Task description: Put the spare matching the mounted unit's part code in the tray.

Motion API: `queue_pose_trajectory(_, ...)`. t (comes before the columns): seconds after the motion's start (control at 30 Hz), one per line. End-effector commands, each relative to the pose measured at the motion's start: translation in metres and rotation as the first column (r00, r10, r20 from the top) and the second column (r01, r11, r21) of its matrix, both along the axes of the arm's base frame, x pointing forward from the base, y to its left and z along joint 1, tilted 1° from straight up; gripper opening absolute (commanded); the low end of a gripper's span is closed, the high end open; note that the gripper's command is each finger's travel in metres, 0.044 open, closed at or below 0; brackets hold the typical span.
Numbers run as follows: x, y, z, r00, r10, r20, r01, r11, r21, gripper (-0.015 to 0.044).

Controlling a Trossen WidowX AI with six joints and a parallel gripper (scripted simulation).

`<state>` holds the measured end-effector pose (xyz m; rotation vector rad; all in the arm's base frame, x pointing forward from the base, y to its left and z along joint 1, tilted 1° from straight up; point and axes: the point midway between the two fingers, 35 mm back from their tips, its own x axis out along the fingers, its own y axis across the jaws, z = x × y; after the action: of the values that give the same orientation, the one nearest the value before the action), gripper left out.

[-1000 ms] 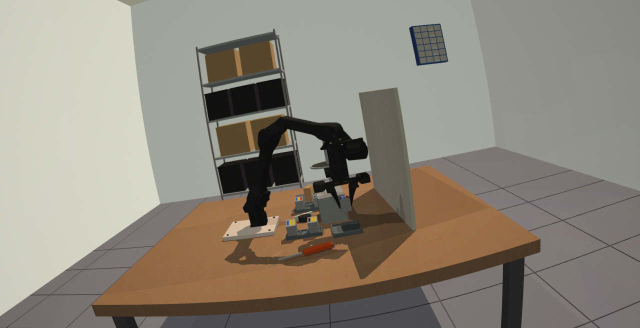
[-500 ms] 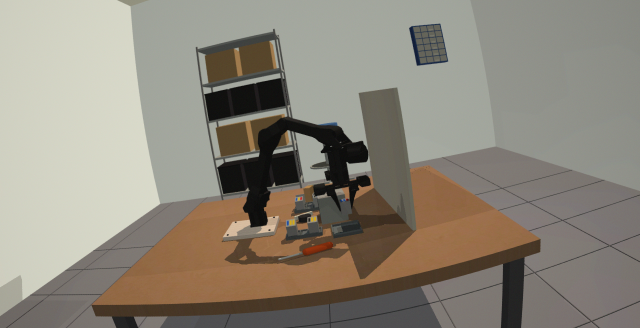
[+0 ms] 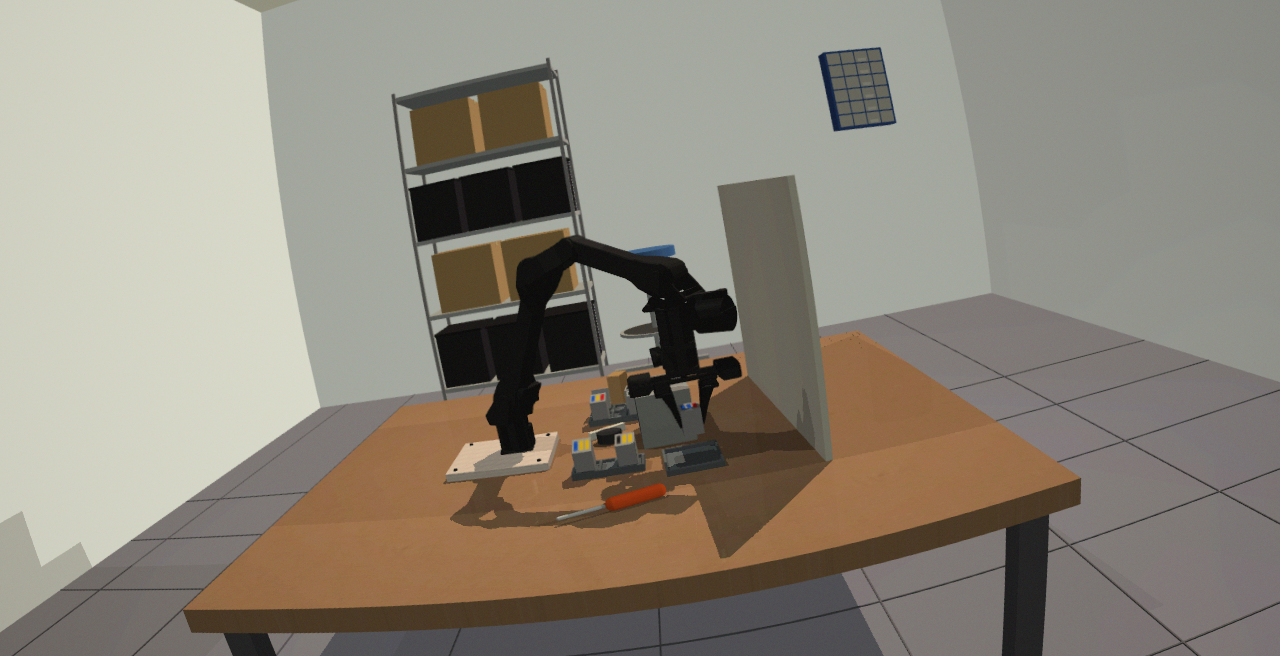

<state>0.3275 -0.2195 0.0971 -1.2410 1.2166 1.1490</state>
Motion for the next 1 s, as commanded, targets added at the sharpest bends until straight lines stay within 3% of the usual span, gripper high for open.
queue_pose_trajectory(0.0, -0.001, 0.001, -0.004, 1.000, 0.004, -0.004, -0.004, 1.000, 0.005, 0.0000)
queue_pose_trajectory(0.97, -0.003, 0.002, -0.024, 1.000, 0.004, -0.006, -0.004, 1.000, 0.007, 0.0000)
